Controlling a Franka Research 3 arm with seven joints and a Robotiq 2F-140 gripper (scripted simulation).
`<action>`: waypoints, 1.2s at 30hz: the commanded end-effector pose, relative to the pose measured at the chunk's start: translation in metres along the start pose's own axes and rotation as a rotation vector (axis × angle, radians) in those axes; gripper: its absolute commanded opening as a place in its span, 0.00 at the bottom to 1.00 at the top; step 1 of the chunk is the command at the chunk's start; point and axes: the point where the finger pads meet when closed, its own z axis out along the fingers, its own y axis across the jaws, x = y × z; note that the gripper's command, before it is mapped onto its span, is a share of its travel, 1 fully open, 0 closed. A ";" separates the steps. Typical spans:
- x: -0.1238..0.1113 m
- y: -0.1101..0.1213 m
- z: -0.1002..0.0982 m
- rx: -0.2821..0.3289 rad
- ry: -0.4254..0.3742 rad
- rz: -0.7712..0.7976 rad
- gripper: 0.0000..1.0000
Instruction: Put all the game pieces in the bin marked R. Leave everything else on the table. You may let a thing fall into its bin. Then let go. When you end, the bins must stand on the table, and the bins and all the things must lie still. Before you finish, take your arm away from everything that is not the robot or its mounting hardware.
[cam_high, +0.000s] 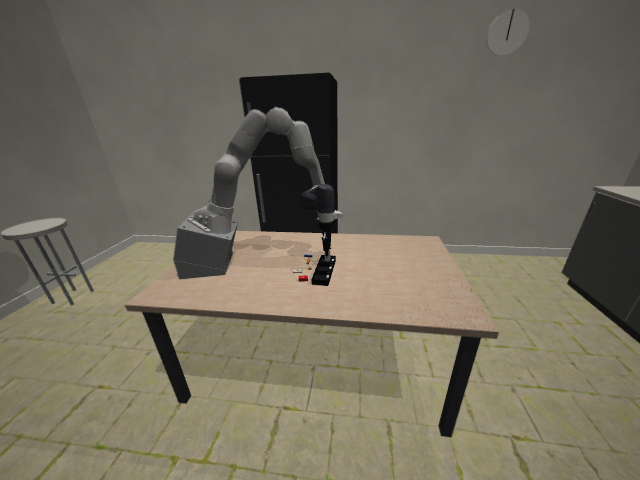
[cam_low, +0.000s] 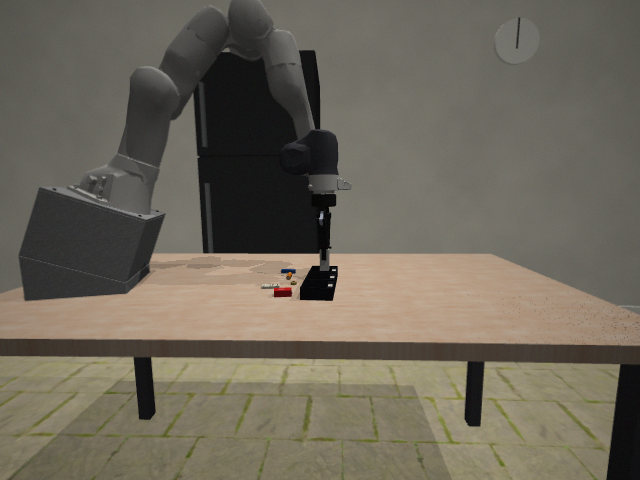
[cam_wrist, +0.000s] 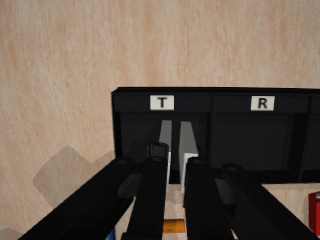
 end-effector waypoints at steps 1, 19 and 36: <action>-0.002 0.000 -0.002 0.000 -0.007 0.006 0.05; -0.002 0.000 -0.031 0.000 -0.007 0.006 0.05; -0.002 0.000 -0.073 0.000 -0.007 0.006 0.05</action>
